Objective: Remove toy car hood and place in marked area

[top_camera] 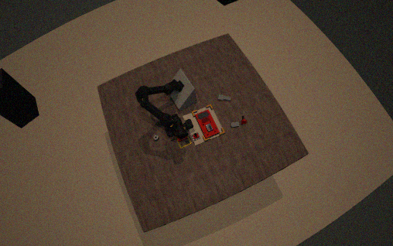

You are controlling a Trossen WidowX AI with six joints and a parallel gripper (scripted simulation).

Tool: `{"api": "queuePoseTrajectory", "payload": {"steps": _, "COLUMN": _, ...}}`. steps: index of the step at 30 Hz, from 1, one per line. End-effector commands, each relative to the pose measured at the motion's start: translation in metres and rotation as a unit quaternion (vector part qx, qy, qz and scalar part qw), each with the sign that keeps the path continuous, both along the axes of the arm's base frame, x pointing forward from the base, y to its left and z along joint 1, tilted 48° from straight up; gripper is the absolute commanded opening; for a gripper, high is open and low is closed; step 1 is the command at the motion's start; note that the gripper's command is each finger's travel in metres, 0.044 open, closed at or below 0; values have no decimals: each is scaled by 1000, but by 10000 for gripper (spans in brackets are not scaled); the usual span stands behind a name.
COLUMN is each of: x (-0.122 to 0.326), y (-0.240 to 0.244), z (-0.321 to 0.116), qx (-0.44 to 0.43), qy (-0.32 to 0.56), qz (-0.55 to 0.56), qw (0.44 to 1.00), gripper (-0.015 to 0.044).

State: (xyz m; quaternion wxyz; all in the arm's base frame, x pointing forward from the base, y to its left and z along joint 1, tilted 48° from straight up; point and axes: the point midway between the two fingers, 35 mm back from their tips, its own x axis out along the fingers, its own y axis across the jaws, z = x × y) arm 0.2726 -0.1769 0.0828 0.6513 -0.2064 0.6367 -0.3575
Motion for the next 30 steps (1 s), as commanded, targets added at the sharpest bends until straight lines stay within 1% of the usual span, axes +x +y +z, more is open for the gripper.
{"api": "queuePoseTrajectory", "payload": {"steps": 1, "x": 6, "y": 19, "z": 23, "qx": -4, "qy": -12, "qz": 1, "qw": 1000, "gripper": 440}}
{"api": "queuePoseTrajectory", "payload": {"steps": 5, "x": 5, "y": 35, "z": 38, "qx": -6, "qy": -10, "qz": 0, "qw": 1000, "gripper": 440}}
{"api": "queuePoseTrajectory", "payload": {"steps": 30, "x": 5, "y": 35, "z": 38, "qx": -6, "qy": -10, "qz": 0, "qw": 1000, "gripper": 440}}
